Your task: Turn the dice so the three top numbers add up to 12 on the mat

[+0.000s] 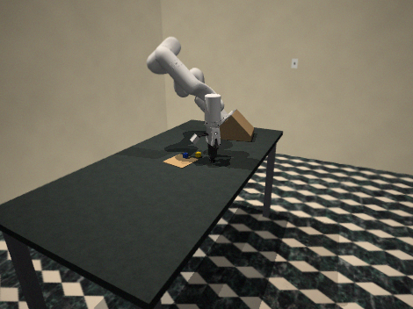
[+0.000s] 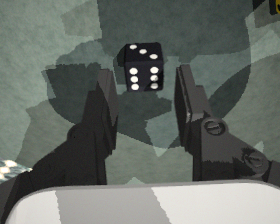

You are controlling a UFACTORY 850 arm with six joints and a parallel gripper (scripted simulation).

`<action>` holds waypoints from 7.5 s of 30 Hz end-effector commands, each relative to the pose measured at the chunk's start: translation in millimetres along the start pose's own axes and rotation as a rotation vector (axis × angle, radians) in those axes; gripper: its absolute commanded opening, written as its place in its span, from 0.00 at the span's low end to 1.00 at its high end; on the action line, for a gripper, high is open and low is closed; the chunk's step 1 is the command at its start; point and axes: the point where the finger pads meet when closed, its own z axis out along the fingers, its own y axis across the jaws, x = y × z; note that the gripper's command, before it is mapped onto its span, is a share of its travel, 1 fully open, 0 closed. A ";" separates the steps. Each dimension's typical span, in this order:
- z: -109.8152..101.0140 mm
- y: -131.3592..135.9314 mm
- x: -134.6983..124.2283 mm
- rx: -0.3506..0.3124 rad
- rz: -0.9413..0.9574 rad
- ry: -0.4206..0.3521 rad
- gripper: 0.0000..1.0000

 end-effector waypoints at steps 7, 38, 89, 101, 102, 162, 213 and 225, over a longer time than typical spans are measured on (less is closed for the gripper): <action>-0.7 -1.1 0.5 0.001 0.001 0.000 0.42; -0.7 -1.1 0.5 0.001 0.001 0.000 0.42; 28.4 -1.1 0.5 0.001 0.001 0.000 0.42; 28.4 -1.1 0.5 0.001 0.001 0.000 0.42; 28.4 -1.1 0.5 0.001 0.001 0.000 0.42; -55.9 -1.0 0.5 0.001 0.001 0.000 0.21; -75.5 69.2 159.6 0.001 -0.702 0.002 0.21; -75.0 69.2 159.6 0.001 -0.702 0.002 0.21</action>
